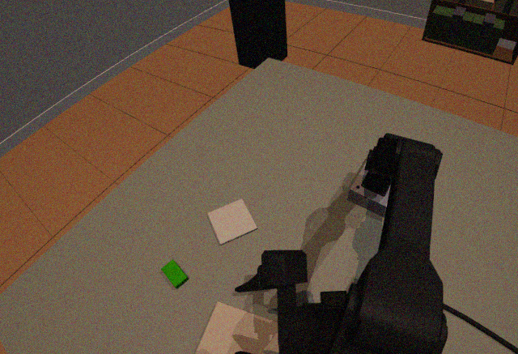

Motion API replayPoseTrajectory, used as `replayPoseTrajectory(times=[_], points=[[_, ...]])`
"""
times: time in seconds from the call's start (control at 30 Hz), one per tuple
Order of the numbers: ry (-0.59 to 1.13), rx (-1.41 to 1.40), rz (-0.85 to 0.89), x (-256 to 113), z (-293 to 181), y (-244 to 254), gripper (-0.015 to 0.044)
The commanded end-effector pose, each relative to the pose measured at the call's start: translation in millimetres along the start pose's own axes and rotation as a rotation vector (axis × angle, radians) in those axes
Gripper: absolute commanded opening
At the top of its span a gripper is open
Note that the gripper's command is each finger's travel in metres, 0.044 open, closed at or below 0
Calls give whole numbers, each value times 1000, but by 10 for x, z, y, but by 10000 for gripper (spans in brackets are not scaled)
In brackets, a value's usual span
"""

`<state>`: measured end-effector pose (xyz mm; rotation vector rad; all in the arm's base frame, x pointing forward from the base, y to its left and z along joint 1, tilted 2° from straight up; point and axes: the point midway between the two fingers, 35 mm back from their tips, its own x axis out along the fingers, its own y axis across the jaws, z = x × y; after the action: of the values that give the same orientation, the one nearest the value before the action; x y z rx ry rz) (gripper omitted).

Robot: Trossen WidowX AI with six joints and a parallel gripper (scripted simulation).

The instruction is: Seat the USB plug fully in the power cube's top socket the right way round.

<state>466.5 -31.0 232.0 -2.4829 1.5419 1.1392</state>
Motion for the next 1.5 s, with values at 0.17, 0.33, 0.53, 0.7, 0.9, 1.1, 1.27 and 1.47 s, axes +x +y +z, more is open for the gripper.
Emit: replayPoseTrajectory(times=[0.17,0.33,0.53,0.7,0.9,1.1,1.27,1.47], points=[[-96,422,-44,-61,196,-3,440],[-225,892,-40,-140,431,6,440],[-384,1408,43,-232,702,53,440],[-511,1833,189,-328,961,94,440],[-596,2137,356,-412,1180,139,440],[-646,2427,567,-495,1388,190,440],[-656,2653,781,-565,1560,237,440],[-613,2903,1081,-646,1757,297,440]])
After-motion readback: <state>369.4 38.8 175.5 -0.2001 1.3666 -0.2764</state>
